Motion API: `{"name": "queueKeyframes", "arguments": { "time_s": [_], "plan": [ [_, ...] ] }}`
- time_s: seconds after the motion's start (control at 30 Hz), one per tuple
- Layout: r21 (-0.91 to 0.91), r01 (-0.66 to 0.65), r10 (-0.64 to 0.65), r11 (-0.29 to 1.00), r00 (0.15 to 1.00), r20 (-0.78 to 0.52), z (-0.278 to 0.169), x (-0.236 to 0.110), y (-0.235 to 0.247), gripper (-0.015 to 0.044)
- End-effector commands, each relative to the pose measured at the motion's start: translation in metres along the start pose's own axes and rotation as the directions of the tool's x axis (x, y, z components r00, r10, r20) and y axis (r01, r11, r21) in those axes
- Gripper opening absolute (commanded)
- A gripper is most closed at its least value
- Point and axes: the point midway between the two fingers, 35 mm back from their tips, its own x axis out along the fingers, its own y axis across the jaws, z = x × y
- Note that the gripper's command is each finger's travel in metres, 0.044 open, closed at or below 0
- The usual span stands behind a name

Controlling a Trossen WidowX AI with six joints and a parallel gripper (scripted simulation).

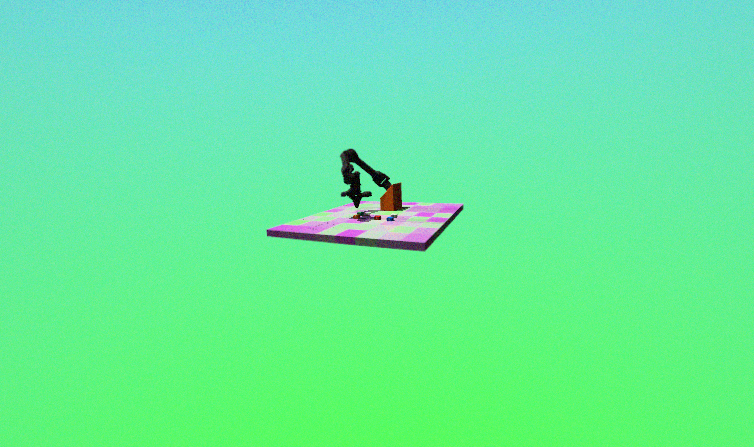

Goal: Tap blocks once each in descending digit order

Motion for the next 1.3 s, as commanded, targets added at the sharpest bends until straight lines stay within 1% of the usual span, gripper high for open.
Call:
{"name": "queueKeyframes", "arguments": {
  "time_s": [0.0, 0.17, 0.23, 0.33, 0.43, 0.67, 0.73, 0.9, 0.93, 1.03, 1.07, 1.27],
  "plan": [
    [0.007, -0.002, 0.002, 1.000, 1.000, 0.023, 0.002, -0.058, 0.000, 0.0020],
    [0.007, -0.002, 0.002, 1.000, 1.000, 0.023, 0.001, -0.061, 0.000, 0.0020],
    [0.006, -0.009, 0.009, 1.000, 1.000, 0.026, 0.001, -0.063, 0.014, 0.0020],
    [0.000, -0.033, 0.033, 0.999, 0.999, 0.032, -0.007, -0.067, 0.076, 0.0020],
    [-0.003, -0.042, 0.042, 0.999, 0.999, 0.031, -0.020, -0.069, 0.118, 0.0020],
    [0.003, -0.022, 0.022, 1.000, 1.000, 0.022, -0.081, -0.064, 0.217, 0.0020],
    [0.004, -0.017, 0.017, 1.000, 1.000, 0.021, -0.088, -0.062, 0.224, 0.0020],
    [0.004, -0.017, 0.017, 1.000, 1.000, 0.021, -0.088, -0.059, 0.225, 0.0020],
    [0.004, -0.017, 0.017, 1.000, 1.000, 0.022, -0.087, -0.048, 0.225, 0.0020],
    [0.005, -0.015, 0.015, 1.000, 1.000, 0.022, -0.086, 0.007, 0.225, 0.0020],
    [0.005, -0.013, 0.013, 1.000, 1.000, 0.022, -0.086, 0.016, 0.225, 0.0020],
    [0.005, -0.013, 0.013, 1.000, 1.000, 0.022, -0.087, 0.019, 0.225, 0.0020]
  ]
}}
